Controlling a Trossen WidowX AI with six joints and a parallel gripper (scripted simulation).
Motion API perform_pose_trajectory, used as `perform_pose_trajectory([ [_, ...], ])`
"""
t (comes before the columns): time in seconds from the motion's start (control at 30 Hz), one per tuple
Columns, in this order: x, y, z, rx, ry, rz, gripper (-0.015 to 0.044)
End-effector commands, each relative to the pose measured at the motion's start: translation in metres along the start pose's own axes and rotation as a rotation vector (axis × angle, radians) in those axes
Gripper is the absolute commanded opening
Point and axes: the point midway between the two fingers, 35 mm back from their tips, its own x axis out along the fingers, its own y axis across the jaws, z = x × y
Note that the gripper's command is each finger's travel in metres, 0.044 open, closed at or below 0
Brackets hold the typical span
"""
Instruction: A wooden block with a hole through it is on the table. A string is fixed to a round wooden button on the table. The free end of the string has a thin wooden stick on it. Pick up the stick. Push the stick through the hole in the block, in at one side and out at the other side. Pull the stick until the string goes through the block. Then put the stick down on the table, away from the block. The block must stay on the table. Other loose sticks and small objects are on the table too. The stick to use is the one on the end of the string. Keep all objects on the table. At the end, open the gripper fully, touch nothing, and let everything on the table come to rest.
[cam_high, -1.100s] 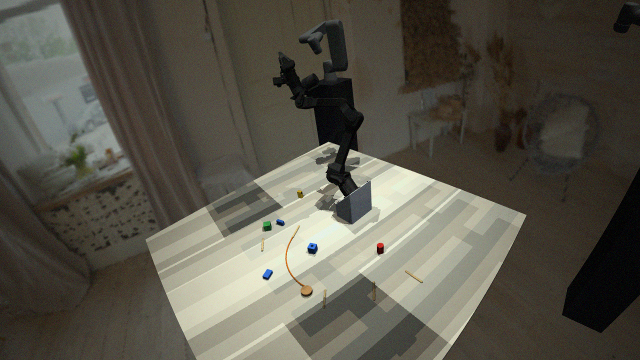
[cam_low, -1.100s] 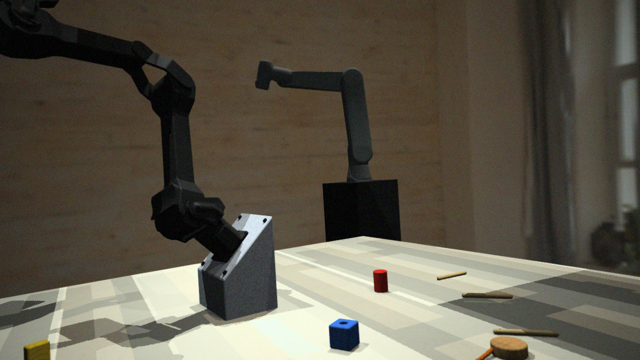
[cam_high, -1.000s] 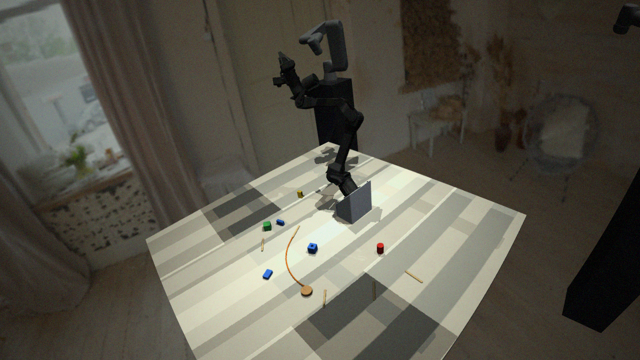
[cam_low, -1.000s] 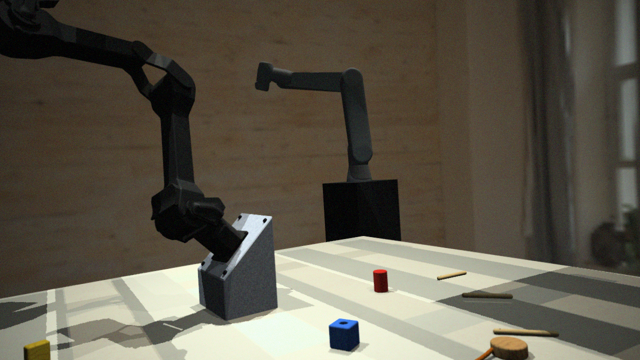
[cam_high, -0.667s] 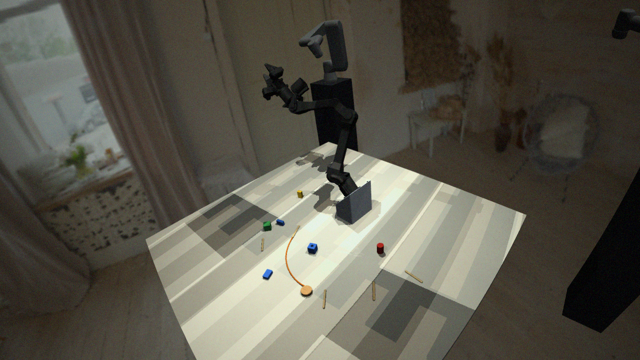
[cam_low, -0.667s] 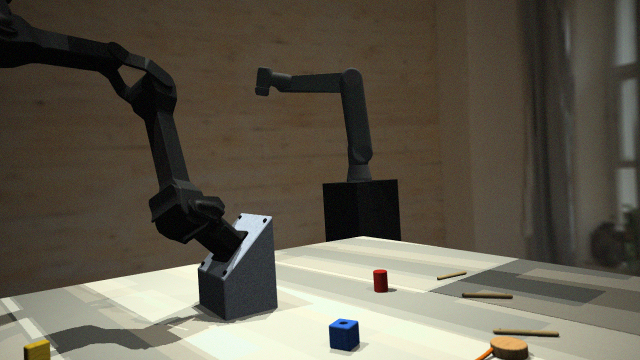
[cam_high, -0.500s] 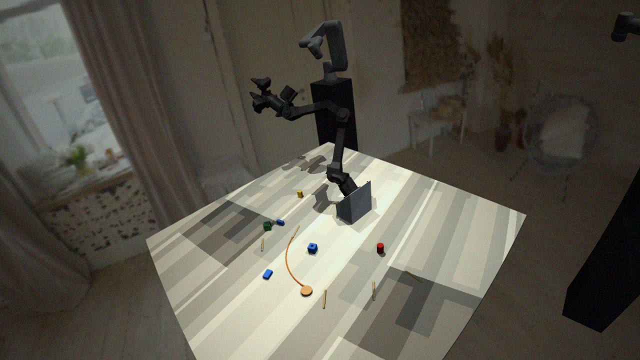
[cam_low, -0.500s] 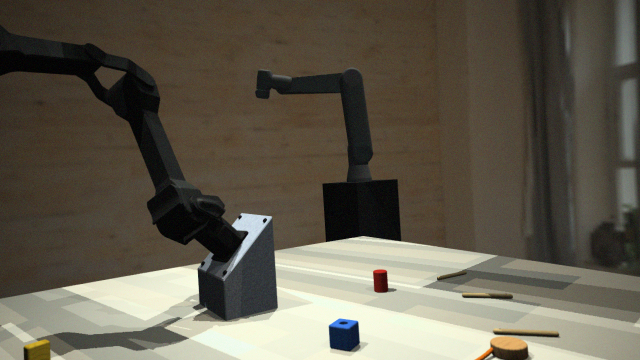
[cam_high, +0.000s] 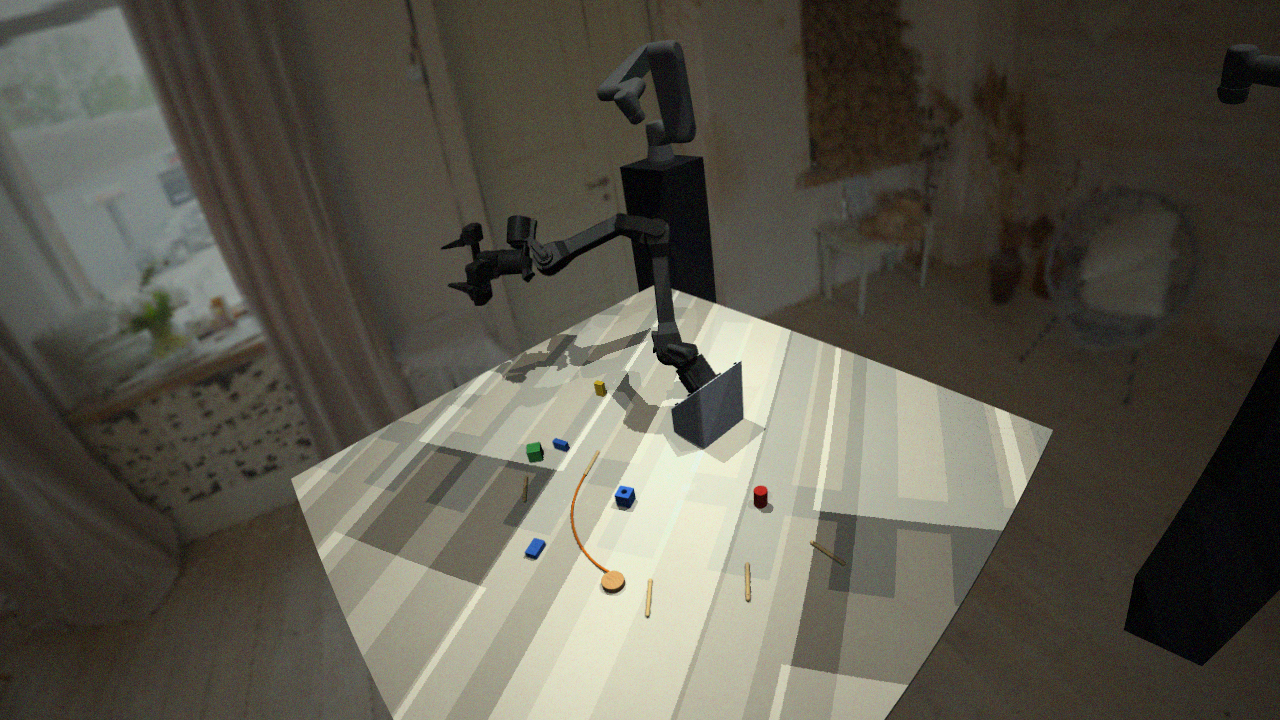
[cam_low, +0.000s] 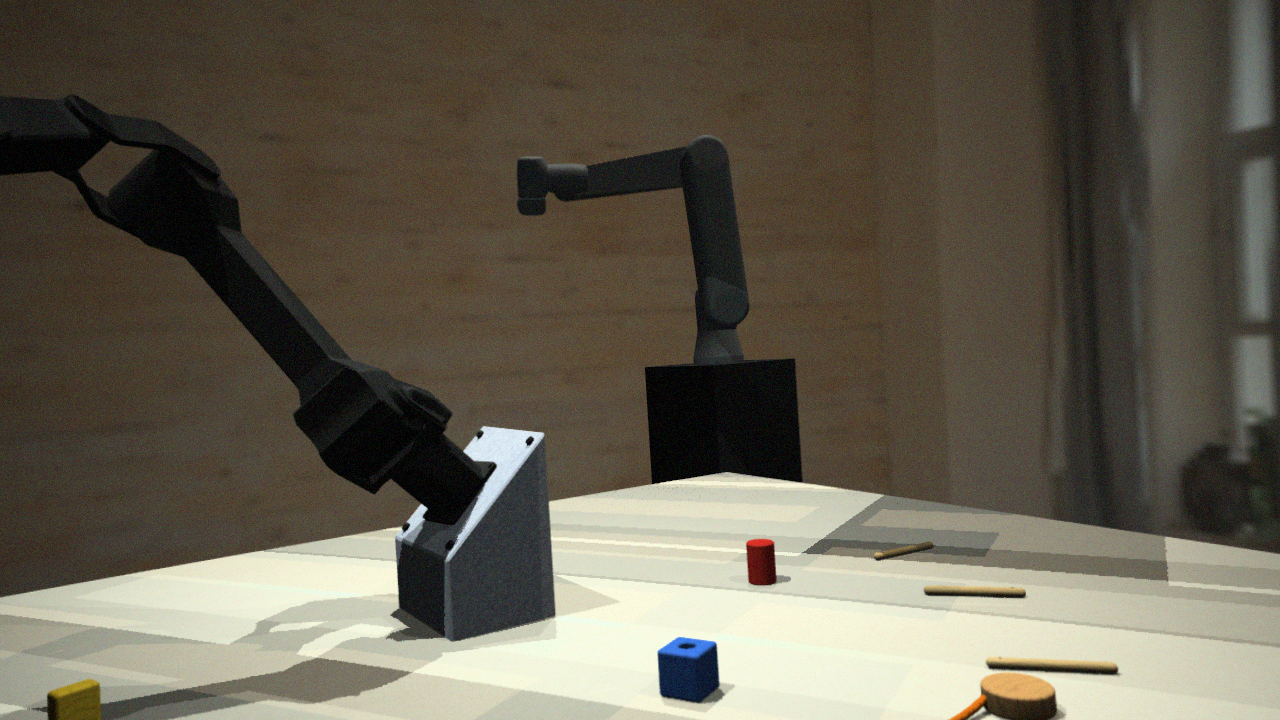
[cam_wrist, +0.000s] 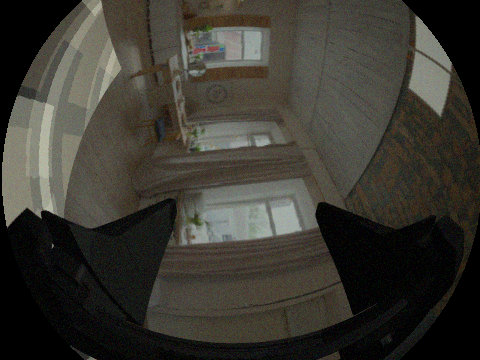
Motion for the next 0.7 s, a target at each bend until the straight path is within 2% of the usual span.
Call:
perform_pose_trajectory([
  [0.0, 0.007, 0.043, 0.049, 0.079, -0.104, 0.148, 0.0440],
  [0.17, 0.002, 0.091, 0.110, 0.150, -0.222, 0.336, 0.0440],
  [0.33, -0.018, 0.137, 0.175, 0.191, -0.341, 0.536, 0.0440],
  [0.67, -0.111, 0.216, 0.298, 0.156, -0.561, 0.962, 0.0440],
])
